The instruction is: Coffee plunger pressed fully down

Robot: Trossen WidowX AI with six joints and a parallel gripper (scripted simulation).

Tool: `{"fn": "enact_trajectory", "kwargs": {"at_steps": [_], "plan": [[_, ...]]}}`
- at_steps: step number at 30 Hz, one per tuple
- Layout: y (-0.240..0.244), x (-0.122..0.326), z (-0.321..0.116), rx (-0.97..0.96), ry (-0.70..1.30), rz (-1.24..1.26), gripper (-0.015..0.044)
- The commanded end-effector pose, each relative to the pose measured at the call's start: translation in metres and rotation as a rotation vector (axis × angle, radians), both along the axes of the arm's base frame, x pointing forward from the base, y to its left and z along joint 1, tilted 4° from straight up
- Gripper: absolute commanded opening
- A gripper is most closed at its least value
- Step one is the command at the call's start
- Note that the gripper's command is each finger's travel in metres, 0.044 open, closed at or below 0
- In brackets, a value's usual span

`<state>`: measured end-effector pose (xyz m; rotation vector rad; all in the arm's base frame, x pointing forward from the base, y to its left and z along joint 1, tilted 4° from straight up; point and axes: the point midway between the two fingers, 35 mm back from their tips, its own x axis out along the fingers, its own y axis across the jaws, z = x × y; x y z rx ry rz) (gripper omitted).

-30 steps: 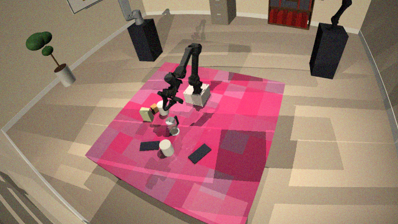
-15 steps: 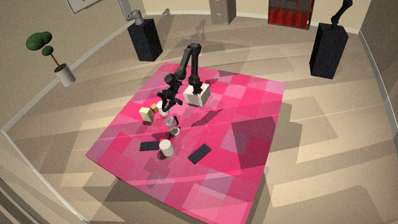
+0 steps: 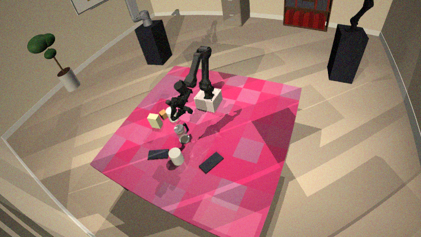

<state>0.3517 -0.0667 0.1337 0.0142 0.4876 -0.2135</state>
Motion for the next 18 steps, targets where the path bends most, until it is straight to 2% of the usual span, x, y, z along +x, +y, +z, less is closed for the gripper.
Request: {"fn": "enact_trajectory", "kwargs": {"at_steps": [1,18], "plan": [[0.001,-0.007,-0.030,0.009,0.068,0.004,0.0117],[-0.001,-0.003,-0.058,0.009,0.068,0.004,0.0117]]}}
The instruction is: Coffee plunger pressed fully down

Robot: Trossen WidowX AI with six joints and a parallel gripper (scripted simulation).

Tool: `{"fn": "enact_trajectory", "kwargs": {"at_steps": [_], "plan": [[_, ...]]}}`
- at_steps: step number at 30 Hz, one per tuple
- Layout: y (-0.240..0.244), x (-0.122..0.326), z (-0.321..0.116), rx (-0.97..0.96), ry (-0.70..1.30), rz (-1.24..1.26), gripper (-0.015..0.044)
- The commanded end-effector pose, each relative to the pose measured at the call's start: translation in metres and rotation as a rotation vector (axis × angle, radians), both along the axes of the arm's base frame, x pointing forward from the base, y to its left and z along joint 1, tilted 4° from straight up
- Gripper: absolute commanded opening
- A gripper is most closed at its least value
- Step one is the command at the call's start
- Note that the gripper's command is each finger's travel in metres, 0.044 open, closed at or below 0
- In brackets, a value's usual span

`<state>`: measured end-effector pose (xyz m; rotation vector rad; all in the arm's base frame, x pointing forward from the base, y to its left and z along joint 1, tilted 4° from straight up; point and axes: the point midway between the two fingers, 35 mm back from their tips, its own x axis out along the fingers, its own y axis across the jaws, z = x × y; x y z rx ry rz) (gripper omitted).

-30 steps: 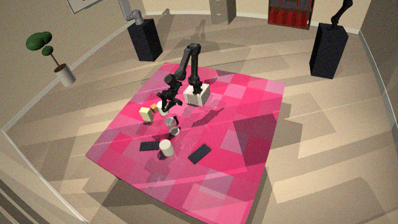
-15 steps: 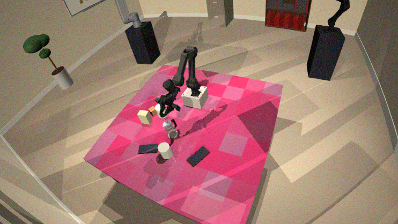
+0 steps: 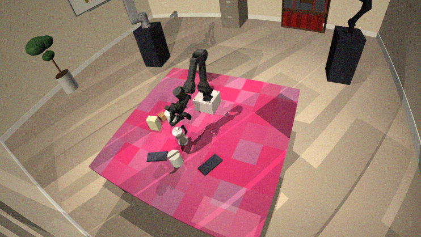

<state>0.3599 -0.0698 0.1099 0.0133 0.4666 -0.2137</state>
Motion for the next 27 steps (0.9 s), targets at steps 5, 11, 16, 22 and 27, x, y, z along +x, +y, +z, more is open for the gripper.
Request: {"fn": "enact_trajectory", "kwargs": {"at_steps": [5,11,16,22,27], "plan": [[0.001,-0.009,-0.042,0.012,0.088,0.004,0.0117],[-0.001,-0.005,-0.050,0.012,0.088,0.004,0.0117],[-0.003,0.000,-0.055,0.012,0.088,0.004,0.0117],[-0.004,0.005,-0.055,0.011,0.087,0.004,0.0117],[-0.005,0.009,-0.054,0.011,0.087,0.004,0.0117]]}}
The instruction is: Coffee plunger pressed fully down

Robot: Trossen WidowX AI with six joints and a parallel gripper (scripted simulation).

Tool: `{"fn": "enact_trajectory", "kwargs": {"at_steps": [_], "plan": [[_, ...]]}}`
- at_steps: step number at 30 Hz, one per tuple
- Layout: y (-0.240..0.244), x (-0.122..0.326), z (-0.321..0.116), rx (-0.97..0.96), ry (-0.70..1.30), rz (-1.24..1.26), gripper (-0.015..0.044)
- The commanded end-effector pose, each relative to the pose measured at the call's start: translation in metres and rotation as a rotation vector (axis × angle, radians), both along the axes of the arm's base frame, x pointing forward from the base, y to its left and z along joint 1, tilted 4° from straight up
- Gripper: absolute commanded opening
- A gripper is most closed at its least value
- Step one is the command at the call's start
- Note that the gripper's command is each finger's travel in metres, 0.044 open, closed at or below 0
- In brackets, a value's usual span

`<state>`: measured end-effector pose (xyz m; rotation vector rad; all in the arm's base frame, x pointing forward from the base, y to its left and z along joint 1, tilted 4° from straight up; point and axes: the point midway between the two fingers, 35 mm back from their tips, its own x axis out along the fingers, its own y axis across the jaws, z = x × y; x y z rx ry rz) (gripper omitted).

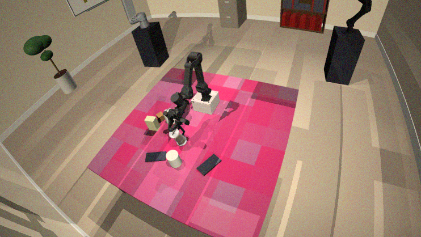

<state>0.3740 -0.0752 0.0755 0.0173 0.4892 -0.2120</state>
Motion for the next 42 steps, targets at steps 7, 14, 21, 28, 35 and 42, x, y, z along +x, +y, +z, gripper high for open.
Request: {"fn": "enact_trajectory", "kwargs": {"at_steps": [7,14,21,28,35,42], "plan": [[0.000,-0.001,-0.019,0.005,0.065,0.003,0.0117],[-0.001,0.002,-0.018,0.005,0.065,0.003,0.0117],[-0.001,0.003,-0.018,0.005,0.064,0.003,0.0117],[-0.002,0.005,-0.018,0.005,0.064,0.003,0.0117],[-0.002,0.007,-0.017,0.005,0.064,0.003,0.0117],[-0.003,0.009,-0.017,0.005,0.064,0.003,0.0117]]}}
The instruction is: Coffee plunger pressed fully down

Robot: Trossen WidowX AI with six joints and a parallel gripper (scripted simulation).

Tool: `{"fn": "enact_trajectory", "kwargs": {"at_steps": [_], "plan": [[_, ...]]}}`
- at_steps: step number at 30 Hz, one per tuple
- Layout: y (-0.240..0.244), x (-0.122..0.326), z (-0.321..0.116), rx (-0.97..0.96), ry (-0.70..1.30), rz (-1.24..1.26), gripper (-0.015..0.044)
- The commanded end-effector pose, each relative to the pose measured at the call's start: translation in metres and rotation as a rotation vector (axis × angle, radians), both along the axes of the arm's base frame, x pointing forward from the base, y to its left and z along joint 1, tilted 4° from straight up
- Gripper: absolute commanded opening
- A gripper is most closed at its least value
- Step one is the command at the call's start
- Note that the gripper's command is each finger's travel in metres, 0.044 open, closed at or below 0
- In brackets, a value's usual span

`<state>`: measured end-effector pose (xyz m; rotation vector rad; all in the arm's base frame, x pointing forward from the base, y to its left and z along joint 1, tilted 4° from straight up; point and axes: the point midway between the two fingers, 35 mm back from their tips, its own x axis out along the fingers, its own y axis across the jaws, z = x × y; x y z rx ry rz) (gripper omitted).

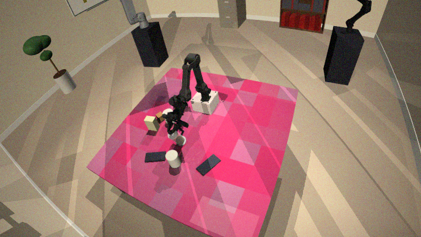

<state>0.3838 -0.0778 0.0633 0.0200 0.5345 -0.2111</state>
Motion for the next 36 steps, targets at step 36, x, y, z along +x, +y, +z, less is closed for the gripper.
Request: {"fn": "enact_trajectory", "kwargs": {"at_steps": [36], "plan": [[-0.0011,0.0047,-0.0014,0.000,0.005,0.000,0.0249]]}}
